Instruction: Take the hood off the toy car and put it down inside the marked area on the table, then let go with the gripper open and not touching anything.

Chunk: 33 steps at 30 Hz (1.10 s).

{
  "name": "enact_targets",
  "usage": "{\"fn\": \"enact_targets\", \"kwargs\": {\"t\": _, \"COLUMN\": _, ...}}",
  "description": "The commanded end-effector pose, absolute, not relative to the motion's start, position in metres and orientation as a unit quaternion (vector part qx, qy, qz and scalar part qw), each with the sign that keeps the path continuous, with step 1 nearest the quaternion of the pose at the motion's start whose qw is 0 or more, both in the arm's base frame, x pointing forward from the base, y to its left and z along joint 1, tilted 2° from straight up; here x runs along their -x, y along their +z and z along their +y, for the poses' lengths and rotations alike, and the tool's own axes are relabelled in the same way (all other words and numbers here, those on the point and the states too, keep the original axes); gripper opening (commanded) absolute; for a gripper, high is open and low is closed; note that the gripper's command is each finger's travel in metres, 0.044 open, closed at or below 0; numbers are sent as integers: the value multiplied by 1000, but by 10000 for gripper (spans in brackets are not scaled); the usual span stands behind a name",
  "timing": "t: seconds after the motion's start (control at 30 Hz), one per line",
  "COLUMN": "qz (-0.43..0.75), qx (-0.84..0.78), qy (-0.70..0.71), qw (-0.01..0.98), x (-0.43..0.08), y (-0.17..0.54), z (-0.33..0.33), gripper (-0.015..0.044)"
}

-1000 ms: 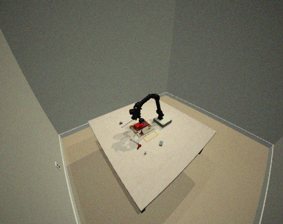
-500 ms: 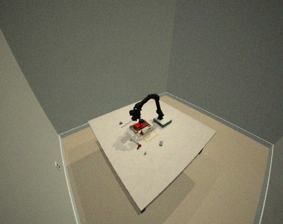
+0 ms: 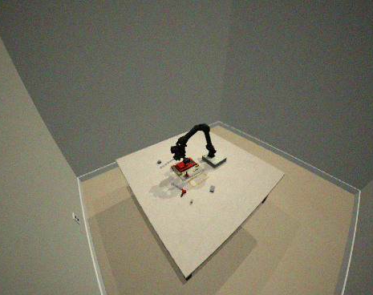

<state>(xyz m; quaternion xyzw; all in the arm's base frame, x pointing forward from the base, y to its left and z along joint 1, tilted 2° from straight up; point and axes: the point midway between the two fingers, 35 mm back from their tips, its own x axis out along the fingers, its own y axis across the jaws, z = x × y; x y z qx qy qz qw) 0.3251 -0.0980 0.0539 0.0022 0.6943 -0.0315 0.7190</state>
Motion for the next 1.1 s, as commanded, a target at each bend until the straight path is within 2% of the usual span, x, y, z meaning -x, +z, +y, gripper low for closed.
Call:
{"fn": "enact_targets", "kwargs": {"t": 0.0, "qz": 698, "qx": -6, "qy": -31, "qw": 715, "x": -324, "y": 46, "z": -97, "gripper": 440}}
{"fn": "enact_targets", "kwargs": {"t": 1.07, "qz": 698, "qx": -6, "qy": -31, "qw": 715, "x": -324, "y": 34, "z": -97, "gripper": 440}}
